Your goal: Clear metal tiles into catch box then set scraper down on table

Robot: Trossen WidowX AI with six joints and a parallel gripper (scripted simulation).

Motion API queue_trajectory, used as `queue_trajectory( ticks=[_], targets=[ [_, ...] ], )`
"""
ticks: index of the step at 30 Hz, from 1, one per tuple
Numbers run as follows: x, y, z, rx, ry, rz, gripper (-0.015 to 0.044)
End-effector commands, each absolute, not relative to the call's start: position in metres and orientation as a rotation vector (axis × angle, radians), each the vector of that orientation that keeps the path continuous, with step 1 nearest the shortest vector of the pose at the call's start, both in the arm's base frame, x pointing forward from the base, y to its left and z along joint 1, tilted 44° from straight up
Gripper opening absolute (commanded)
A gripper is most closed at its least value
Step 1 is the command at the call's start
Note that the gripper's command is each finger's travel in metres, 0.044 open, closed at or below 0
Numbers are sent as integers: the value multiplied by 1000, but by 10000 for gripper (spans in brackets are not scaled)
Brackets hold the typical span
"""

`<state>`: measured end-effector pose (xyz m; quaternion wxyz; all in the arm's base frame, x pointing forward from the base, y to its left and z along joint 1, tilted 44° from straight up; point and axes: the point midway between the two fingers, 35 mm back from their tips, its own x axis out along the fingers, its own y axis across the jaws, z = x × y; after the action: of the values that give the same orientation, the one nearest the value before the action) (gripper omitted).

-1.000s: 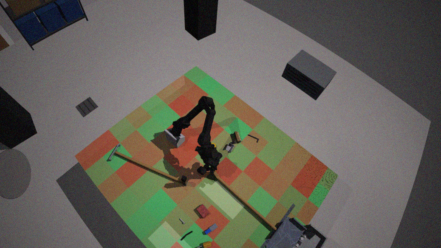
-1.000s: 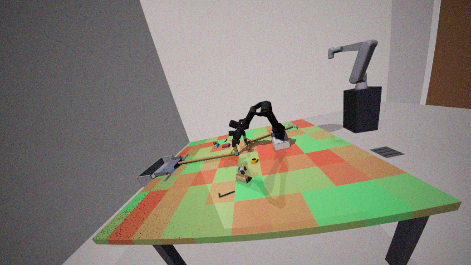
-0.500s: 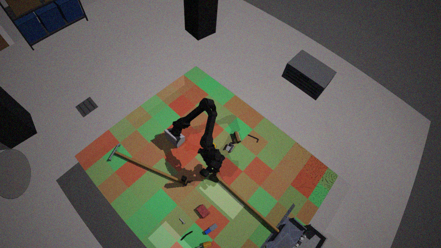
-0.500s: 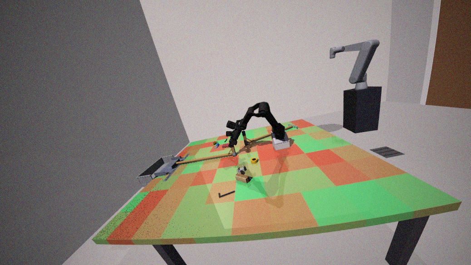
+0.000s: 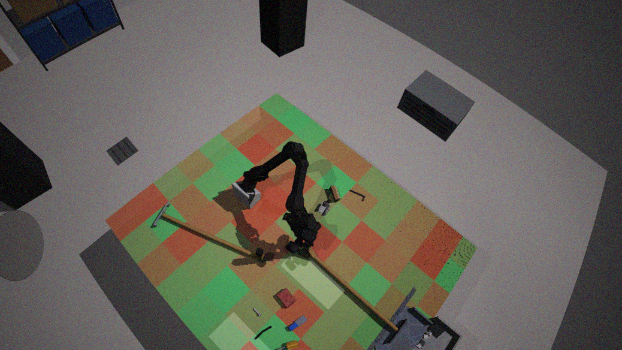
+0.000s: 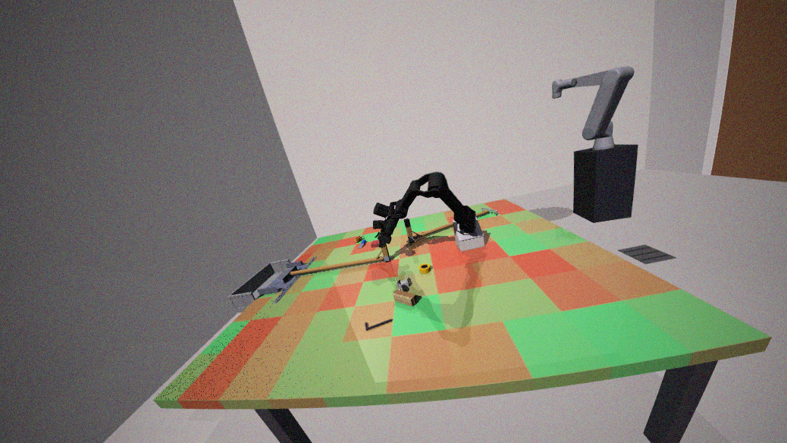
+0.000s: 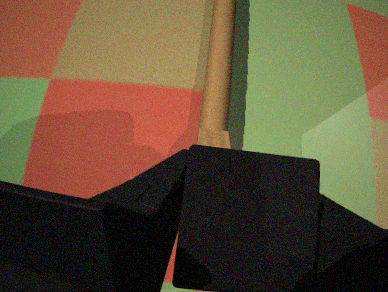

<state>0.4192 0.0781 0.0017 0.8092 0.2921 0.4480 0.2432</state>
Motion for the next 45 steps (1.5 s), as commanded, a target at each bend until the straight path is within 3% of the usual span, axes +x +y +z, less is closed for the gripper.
queue_trajectory(
  ticks=[1,45],
  targets=[
    [428,78,4,623,948,517,0],
    [496,92,5,623,945,518,0]
  ],
)
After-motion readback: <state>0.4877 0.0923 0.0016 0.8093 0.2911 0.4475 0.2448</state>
